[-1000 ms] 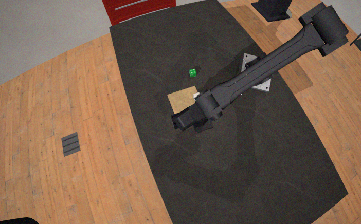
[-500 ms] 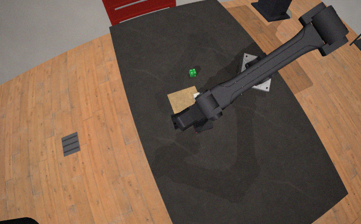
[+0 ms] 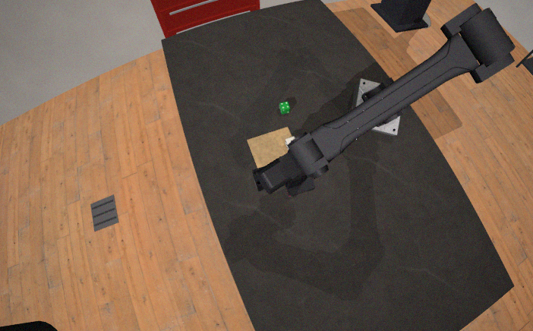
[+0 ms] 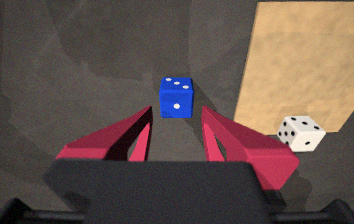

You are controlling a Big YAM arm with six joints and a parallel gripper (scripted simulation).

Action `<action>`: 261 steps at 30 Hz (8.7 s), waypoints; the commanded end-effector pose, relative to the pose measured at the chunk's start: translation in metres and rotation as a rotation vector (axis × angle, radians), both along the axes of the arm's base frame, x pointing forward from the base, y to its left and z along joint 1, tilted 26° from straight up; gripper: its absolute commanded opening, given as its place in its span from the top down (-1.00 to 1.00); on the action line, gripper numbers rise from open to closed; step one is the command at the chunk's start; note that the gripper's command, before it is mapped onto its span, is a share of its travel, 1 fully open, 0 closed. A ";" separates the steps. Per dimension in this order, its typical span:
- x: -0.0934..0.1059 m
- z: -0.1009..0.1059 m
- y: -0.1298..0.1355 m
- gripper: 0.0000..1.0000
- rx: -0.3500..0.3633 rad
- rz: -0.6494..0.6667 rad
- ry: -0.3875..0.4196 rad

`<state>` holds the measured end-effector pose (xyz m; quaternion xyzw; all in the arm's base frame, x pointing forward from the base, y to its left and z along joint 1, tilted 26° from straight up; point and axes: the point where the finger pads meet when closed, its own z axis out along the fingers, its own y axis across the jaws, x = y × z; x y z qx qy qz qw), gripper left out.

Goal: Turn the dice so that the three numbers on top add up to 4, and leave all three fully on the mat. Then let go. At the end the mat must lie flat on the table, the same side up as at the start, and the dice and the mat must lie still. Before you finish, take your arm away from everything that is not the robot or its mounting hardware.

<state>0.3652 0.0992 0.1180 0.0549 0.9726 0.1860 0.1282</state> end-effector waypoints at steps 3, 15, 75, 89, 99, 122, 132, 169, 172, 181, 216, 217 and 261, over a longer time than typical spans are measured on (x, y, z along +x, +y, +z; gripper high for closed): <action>0.006 0.013 -0.002 0.11 0.001 -0.007 -0.040; 0.015 0.018 0.000 0.11 0.002 -0.006 -0.047; 0.013 -0.030 0.013 0.11 0.000 -0.006 -0.007; 0.013 -0.029 0.012 0.11 0.000 -0.008 -0.014; 0.013 -0.029 0.012 0.11 0.000 -0.008 -0.014; 0.013 -0.029 0.012 0.49 0.000 -0.007 -0.014; 0.013 -0.029 0.012 0.49 0.000 -0.007 -0.014; 0.005 0.071 -0.019 0.49 0.003 -0.006 -0.074; 0.003 0.070 -0.023 0.49 0.000 -0.006 -0.043; 0.000 0.092 -0.021 0.49 0.002 0.009 -0.094; 0.001 0.090 -0.021 0.49 0.004 0.004 -0.086; 0.001 0.090 -0.021 0.49 0.004 0.004 -0.086; -0.004 -0.013 -0.139 0.49 -0.021 0.053 -0.028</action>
